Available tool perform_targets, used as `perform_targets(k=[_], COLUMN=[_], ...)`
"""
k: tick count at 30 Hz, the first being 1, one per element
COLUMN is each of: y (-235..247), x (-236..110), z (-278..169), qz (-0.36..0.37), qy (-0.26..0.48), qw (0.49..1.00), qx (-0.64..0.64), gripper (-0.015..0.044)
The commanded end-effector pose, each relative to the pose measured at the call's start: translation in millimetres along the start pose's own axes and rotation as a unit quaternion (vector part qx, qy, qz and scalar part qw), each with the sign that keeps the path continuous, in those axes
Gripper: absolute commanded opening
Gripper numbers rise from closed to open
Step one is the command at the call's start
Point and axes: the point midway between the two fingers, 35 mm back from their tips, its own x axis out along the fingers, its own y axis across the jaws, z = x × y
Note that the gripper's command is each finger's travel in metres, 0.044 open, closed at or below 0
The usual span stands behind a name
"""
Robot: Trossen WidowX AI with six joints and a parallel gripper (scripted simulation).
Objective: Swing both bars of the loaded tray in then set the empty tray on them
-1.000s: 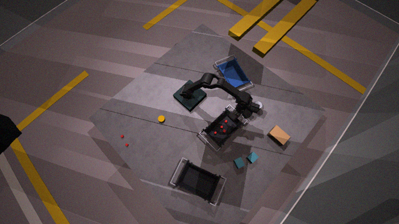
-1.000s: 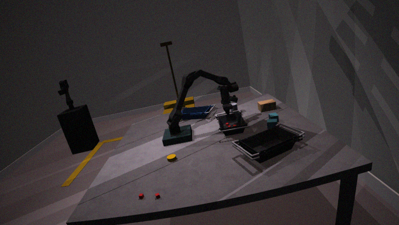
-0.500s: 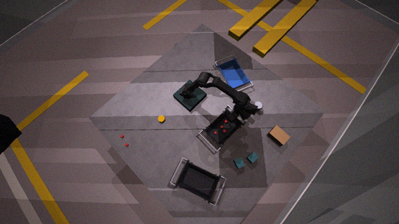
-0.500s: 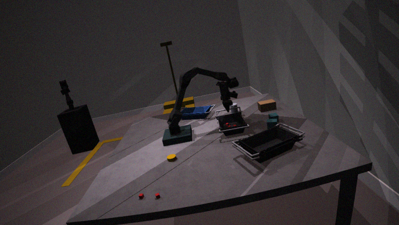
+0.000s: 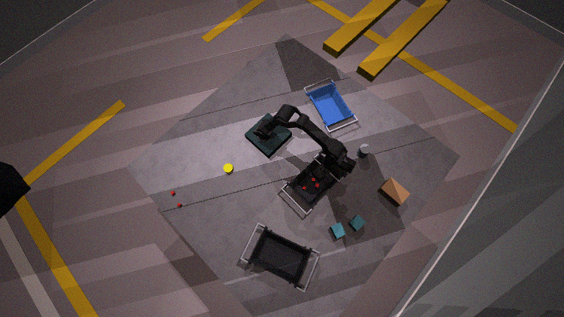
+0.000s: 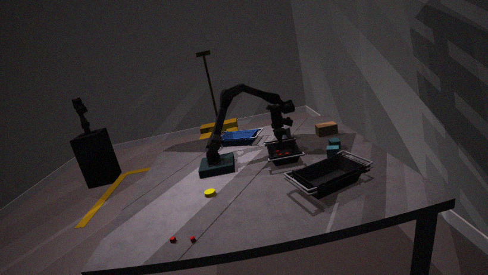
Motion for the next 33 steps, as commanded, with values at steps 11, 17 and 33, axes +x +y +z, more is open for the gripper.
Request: perform_targets(k=[11, 17, 33], y=[4.9, 4.9, 4.9], x=[-35.1, -35.1, -35.1], z=[1.7, 1.7, 1.7], qz=[0.002, 0.002, 0.002], qy=[-0.004, -0.004, -0.004], qw=[1.000, 1.000, 1.000], qx=[-0.006, -0.006, -0.006], gripper=[0.0082, 0.0082, 0.0082])
